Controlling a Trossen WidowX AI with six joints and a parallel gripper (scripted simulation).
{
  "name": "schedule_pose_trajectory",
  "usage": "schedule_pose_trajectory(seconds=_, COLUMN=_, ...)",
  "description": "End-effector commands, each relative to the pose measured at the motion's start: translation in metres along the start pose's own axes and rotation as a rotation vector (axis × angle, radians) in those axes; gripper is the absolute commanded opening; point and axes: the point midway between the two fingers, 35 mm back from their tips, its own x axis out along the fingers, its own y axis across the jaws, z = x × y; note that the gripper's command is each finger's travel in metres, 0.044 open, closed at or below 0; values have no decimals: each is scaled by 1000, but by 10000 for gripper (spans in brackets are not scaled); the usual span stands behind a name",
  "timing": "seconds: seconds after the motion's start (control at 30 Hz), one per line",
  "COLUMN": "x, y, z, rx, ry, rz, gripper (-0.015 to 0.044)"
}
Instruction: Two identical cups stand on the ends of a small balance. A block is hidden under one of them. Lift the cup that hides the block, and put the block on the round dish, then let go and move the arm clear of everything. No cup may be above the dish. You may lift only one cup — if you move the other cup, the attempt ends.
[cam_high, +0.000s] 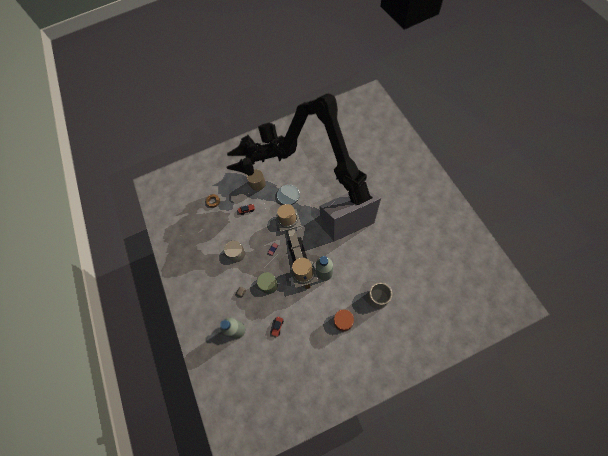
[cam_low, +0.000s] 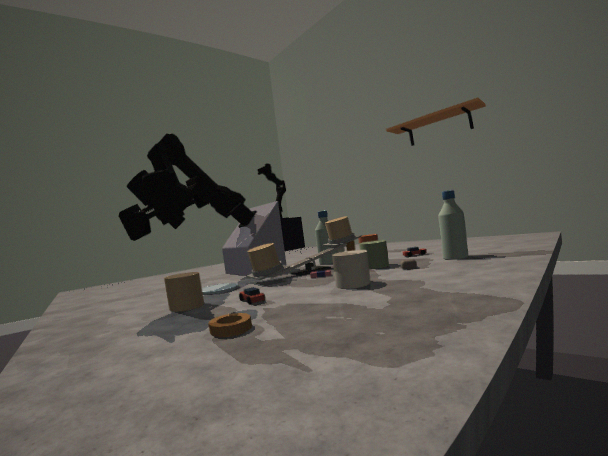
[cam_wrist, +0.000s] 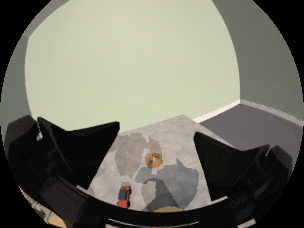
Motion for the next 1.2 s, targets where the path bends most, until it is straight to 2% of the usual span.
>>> schedule_pose_trajectory(seconds=0.0, x=12, y=35, z=-19, rx=152, ry=88, rz=37, gripper=440)
schedule_pose_trajectory(seconds=0.27, x=21, y=103, z=-39, rx=366, ry=231, rz=122, gripper=440)
schedule_pose_trajectory(seconds=0.6, x=12, y=190, z=-59, rx=567, ry=444, rz=210, gripper=440)
schedule_pose_trajectory(seconds=0.87, x=-13, y=261, z=-81, rx=658, ry=680, rz=228, gripper=440)
schedule_pose_trajectory(seconds=1.17, x=-59, y=326, z=-101, rx=661, ry=929, rz=212, gripper=440)
